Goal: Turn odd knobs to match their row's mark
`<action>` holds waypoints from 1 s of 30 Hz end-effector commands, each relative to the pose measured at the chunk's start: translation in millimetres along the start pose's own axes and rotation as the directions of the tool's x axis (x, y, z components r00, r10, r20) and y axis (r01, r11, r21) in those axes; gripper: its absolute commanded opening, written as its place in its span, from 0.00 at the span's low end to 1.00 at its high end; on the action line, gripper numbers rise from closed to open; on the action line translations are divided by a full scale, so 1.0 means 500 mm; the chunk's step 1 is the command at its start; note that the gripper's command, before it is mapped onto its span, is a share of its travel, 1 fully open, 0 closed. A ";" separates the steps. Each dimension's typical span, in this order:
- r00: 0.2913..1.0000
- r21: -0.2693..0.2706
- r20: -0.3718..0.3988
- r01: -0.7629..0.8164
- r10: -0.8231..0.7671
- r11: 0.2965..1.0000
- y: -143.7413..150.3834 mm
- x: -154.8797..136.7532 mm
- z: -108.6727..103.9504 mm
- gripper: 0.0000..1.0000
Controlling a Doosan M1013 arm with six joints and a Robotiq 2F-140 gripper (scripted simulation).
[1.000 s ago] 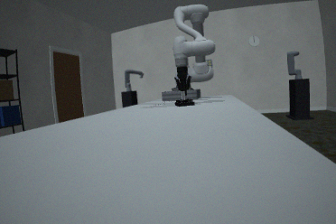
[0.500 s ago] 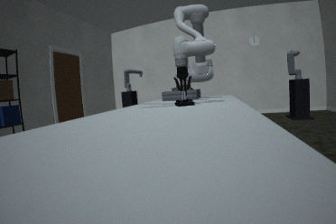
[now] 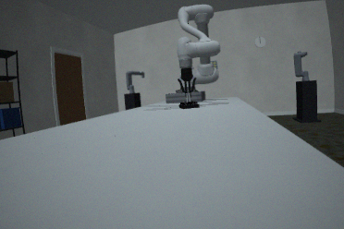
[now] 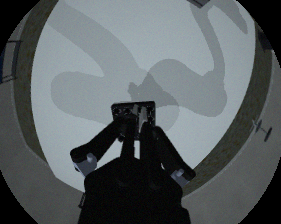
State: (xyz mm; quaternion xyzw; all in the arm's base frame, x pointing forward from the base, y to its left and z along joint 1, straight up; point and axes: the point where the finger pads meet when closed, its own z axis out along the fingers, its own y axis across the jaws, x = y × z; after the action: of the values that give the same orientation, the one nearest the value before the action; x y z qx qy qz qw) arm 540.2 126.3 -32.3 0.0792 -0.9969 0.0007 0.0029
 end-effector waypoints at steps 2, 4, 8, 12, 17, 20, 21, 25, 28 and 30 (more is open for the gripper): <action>1.000 0.000 0.000 0.005 -0.005 1.000 0.000 0.000 0.000 0.05; 1.000 0.000 0.000 0.005 -0.005 1.000 0.000 0.000 0.000 0.05; 1.000 0.000 0.000 0.005 -0.005 1.000 0.000 0.000 0.000 0.05; 1.000 0.000 0.000 0.005 -0.005 1.000 0.000 0.000 0.000 0.05; 1.000 0.000 0.000 0.005 -0.005 1.000 0.000 0.000 0.000 0.12; 1.000 0.000 0.000 0.005 -0.005 1.000 0.000 0.000 0.000 0.12; 1.000 0.000 0.000 0.005 -0.005 1.000 0.000 0.000 0.000 0.12; 1.000 0.000 0.000 0.005 -0.005 1.000 0.000 0.000 0.000 0.12; 1.000 0.000 0.000 0.005 -0.005 1.000 0.000 0.000 0.000 0.12; 1.000 0.000 0.000 0.005 -0.005 1.000 0.000 0.000 0.000 0.12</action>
State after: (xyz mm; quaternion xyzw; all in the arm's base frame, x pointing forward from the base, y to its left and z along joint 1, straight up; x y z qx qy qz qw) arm 540.1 126.2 -32.3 0.0820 -0.9966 0.0006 0.0029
